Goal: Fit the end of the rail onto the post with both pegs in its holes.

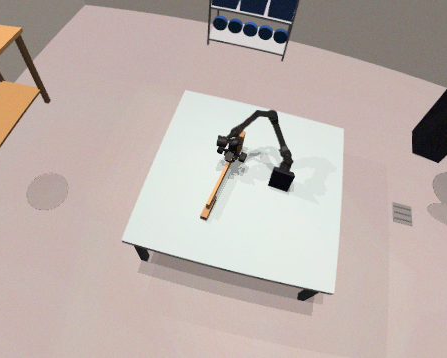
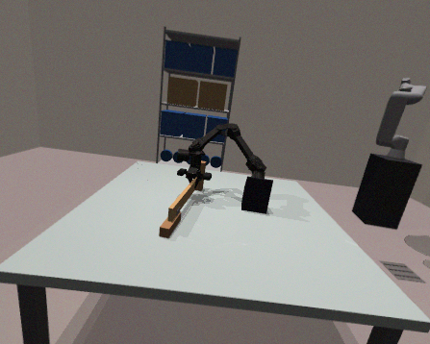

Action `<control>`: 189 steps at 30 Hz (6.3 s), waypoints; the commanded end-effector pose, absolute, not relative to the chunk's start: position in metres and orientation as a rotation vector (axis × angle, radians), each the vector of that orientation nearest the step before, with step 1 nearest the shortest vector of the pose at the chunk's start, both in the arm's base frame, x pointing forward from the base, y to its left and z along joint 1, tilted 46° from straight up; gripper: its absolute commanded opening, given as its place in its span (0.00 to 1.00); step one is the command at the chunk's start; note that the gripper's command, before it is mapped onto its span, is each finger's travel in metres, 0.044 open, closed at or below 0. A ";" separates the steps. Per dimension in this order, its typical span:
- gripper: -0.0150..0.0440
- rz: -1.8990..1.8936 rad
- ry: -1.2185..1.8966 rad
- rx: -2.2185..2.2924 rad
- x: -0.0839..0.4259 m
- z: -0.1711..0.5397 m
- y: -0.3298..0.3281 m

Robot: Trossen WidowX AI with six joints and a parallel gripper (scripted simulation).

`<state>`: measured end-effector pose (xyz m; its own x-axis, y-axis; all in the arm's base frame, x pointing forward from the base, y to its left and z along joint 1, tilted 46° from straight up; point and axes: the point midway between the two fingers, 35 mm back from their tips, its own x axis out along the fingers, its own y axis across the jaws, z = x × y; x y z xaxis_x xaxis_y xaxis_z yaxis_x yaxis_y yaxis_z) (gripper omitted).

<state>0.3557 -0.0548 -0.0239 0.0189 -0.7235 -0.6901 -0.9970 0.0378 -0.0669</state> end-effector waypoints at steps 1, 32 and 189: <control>0.25 0.630 1.746 -1.745 0.357 -0.023 -0.051; 0.25 0.630 1.747 -1.746 0.355 -0.018 -0.058; 0.25 0.629 1.748 -1.747 0.353 0.020 -0.090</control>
